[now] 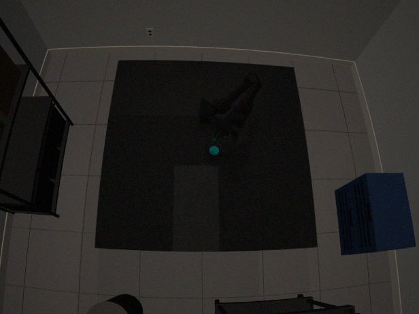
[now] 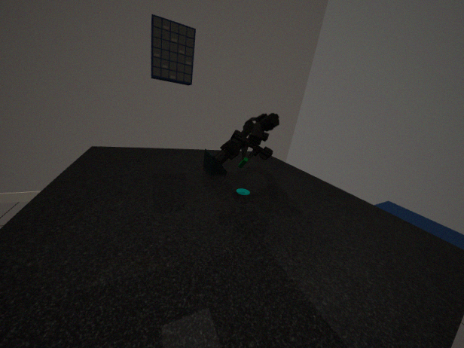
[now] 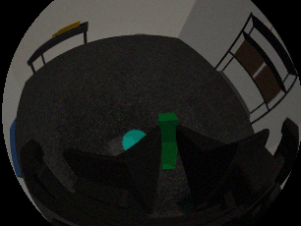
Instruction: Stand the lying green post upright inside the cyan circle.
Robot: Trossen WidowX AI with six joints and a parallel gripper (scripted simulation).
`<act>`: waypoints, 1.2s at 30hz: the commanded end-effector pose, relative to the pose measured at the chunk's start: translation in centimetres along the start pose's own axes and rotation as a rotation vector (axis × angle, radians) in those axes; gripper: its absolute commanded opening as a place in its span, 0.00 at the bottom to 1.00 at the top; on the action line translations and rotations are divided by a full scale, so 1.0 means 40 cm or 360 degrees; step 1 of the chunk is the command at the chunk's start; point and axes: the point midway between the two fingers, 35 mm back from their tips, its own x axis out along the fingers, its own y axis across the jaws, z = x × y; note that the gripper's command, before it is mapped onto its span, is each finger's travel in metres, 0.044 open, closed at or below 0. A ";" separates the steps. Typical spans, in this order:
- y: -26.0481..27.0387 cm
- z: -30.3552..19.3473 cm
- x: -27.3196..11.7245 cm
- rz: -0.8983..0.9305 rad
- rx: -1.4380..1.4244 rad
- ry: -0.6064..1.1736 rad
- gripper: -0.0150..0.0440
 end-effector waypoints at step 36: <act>-0.004 0.002 -0.002 0.0048 0.0127 -0.0425 0.29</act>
